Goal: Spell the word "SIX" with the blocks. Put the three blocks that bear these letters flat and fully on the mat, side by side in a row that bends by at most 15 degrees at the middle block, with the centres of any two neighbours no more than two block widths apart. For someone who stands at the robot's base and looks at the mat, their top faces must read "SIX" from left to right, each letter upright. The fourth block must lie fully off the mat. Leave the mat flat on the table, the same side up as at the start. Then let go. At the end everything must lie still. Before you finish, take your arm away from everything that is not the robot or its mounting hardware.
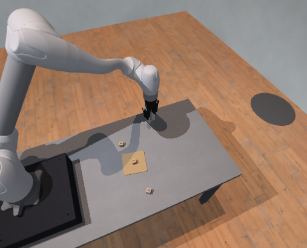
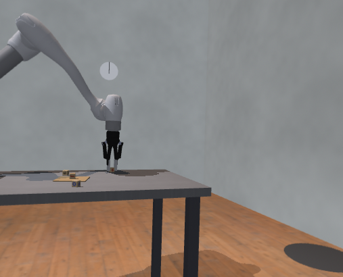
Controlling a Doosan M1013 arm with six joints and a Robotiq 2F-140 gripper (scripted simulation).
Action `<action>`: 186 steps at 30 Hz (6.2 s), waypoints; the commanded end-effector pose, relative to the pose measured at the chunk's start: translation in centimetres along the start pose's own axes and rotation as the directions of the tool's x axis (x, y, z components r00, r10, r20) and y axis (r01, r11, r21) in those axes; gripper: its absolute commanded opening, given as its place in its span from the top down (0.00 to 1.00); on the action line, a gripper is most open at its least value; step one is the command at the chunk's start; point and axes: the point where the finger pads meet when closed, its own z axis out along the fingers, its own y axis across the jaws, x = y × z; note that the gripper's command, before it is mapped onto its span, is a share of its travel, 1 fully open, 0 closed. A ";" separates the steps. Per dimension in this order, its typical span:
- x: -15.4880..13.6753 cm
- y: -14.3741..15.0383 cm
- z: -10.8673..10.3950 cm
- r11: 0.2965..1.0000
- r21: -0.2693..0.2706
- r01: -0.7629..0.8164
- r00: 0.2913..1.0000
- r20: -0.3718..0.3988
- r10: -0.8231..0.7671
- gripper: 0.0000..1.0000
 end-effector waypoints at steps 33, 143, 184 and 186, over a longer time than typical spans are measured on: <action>0.3 0.1 0.4 1.000 -0.002 0.003 1.000 -0.001 -0.003 0.87; -7.1 -10.6 -10.3 0.426 -0.001 0.905 0.426 0.002 -0.905 0.87; -12.6 -24.8 -10.1 -0.783 0.002 0.622 -0.783 0.002 -0.622 0.87; -12.7 -25.3 -10.1 -0.812 0.002 0.583 -0.812 0.002 -0.583 0.87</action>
